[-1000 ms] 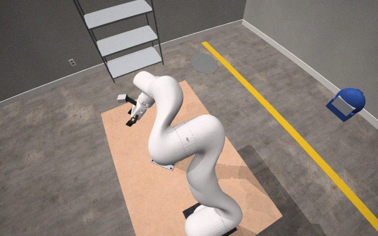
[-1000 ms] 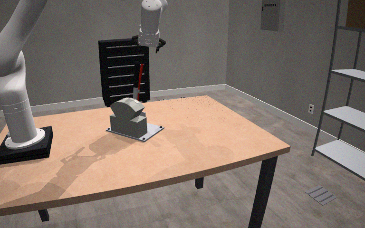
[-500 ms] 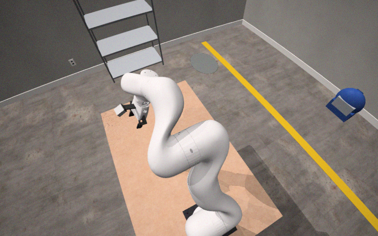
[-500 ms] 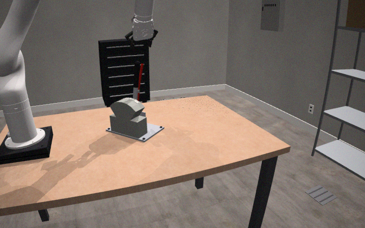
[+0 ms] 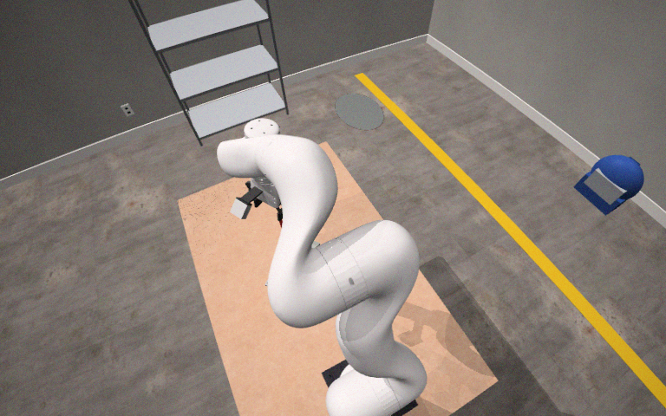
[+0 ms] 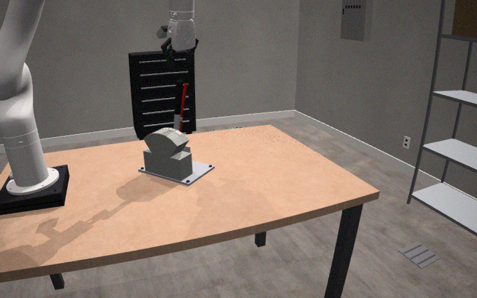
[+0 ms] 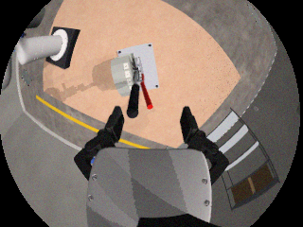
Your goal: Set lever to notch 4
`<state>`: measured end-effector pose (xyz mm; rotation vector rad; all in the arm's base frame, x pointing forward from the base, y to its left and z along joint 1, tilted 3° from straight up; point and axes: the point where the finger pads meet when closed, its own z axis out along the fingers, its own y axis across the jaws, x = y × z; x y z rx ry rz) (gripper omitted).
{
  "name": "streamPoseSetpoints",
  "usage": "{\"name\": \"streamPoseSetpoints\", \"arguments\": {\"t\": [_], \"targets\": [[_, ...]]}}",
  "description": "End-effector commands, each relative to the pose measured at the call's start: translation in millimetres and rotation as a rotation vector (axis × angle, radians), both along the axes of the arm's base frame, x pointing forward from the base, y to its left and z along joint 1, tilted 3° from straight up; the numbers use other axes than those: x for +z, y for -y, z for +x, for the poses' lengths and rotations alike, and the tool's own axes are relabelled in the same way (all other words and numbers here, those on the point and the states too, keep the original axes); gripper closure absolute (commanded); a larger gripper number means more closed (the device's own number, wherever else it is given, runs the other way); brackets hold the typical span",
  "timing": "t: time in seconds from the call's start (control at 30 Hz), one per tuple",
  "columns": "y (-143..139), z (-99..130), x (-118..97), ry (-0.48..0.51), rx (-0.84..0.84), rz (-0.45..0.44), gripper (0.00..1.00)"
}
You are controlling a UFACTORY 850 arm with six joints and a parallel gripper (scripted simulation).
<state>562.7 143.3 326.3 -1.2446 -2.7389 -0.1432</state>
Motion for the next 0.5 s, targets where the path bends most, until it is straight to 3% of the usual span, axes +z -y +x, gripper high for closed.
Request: {"name": "streamPoseSetpoints", "arguments": {"t": [0.0,0.47], "targets": [[18.1,-2.1,3.0,0.024,0.066,-0.061,0.00],[42.3,-3.3,7.8,0.045,0.154,-0.137,0.00]]}}
